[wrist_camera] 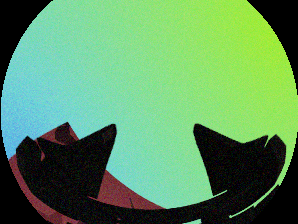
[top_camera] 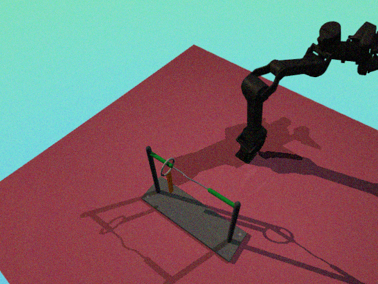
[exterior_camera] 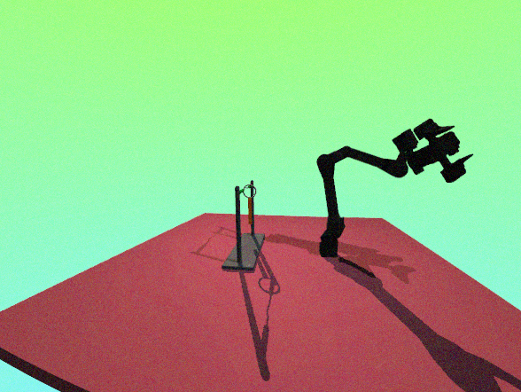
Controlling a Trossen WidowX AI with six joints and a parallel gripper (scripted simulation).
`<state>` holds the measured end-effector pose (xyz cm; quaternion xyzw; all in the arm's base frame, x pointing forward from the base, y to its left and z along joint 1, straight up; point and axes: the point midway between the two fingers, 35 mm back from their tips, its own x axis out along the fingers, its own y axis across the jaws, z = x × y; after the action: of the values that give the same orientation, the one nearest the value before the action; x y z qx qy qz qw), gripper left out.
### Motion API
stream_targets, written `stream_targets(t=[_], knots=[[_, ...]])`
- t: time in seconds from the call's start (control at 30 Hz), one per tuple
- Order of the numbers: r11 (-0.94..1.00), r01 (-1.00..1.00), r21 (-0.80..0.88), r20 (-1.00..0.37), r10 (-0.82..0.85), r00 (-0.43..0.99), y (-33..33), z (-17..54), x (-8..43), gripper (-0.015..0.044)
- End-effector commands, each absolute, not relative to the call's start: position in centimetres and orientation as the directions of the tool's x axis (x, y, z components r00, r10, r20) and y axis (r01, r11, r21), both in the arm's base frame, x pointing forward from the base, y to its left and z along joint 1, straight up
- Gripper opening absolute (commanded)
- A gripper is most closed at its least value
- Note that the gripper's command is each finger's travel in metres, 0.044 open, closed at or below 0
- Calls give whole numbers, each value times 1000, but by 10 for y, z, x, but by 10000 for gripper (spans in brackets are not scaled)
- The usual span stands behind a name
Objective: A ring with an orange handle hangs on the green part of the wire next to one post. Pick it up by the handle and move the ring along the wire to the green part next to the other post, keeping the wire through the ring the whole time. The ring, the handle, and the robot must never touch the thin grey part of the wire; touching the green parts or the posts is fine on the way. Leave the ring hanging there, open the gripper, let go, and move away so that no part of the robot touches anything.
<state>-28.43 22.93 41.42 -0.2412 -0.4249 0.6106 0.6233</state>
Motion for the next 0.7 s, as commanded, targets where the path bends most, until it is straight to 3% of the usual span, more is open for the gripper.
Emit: stream_targets(t=[0.0, 0.27, 0.67], knots=[[139, -556, -819, 236, 966, -105, 230, 414, -284, 374], [205, -553, -807, 260, 965, -21, 269, 415, -251, 164], [326, -525, -786, 297, 944, 141, 332, 415, -167, 160]])
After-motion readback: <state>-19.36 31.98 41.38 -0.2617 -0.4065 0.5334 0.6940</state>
